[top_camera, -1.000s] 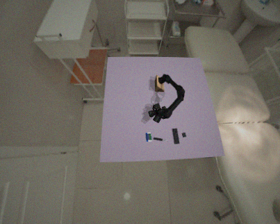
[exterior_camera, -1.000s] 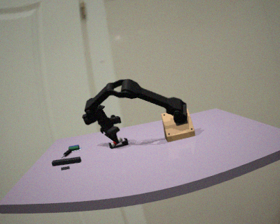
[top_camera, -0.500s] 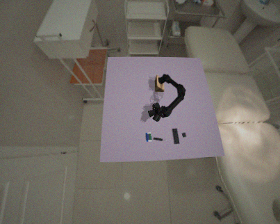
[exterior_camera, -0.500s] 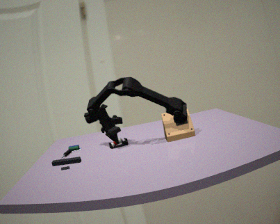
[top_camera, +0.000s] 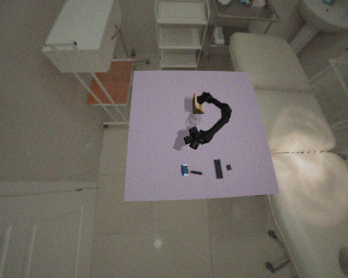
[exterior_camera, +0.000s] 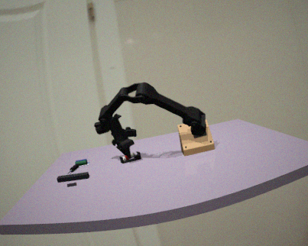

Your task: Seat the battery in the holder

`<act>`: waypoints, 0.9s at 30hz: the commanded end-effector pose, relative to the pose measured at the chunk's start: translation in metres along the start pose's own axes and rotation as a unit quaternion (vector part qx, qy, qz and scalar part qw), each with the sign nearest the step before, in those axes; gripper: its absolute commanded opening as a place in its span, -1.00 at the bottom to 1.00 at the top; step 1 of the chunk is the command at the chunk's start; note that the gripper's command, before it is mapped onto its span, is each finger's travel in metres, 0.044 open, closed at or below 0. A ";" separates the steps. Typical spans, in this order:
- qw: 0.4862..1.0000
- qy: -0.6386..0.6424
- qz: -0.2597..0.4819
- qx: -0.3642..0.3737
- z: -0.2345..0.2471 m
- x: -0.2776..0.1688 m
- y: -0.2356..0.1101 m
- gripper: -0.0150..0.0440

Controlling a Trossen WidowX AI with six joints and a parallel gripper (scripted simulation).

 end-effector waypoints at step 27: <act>0.997 -0.005 0.071 0.015 -0.006 0.010 0.006 -0.22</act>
Point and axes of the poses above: the point midway between the two fingers, 35 mm back from their tips, its own y axis out along the fingers, its own z axis across the jaws, x = y × z, the point moved 6 cm from there along -y, back along the fingers, and after that the axes turned 10 degrees about -y, right-handed, at the moved point
